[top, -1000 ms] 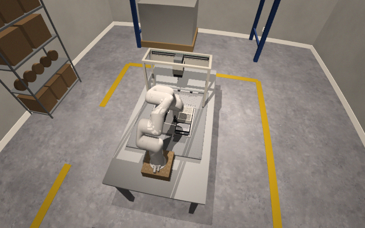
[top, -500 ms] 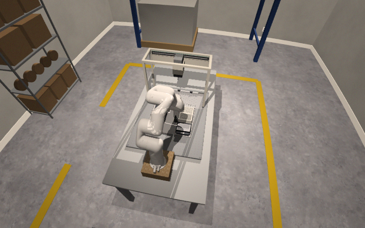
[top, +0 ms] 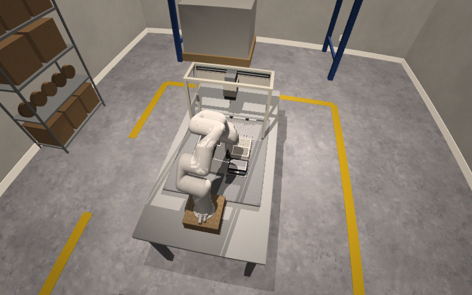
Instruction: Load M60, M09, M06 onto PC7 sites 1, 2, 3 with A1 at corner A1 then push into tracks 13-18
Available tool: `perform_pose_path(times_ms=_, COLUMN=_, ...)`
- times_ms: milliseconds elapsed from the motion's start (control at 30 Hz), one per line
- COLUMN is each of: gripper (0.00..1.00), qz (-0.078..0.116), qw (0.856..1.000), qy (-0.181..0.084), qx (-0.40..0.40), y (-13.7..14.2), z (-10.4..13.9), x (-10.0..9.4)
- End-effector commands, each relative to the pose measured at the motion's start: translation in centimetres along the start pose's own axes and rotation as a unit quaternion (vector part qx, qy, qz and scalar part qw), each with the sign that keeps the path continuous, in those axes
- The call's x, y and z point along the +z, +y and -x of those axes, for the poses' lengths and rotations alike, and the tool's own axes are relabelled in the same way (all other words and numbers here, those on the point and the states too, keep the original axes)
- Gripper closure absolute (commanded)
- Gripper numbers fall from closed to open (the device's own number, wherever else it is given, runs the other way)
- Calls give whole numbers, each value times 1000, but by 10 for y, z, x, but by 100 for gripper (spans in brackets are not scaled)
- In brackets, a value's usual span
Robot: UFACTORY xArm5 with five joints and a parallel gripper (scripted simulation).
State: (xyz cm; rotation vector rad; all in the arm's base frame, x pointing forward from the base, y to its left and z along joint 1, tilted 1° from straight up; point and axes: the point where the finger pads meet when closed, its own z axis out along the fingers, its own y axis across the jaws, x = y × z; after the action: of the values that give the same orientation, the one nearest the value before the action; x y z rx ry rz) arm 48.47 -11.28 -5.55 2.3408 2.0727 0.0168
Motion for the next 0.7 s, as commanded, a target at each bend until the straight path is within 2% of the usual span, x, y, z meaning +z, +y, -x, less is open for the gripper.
perform_pose_path(times_ms=0, gripper=0, qz=3, qw=1000, qy=5, qx=0, y=2, z=0, x=-1)
perform_pose_path(times_ms=667, gripper=0, qz=3, qw=1000, qy=5, qx=0, y=2, z=-6, x=-1)
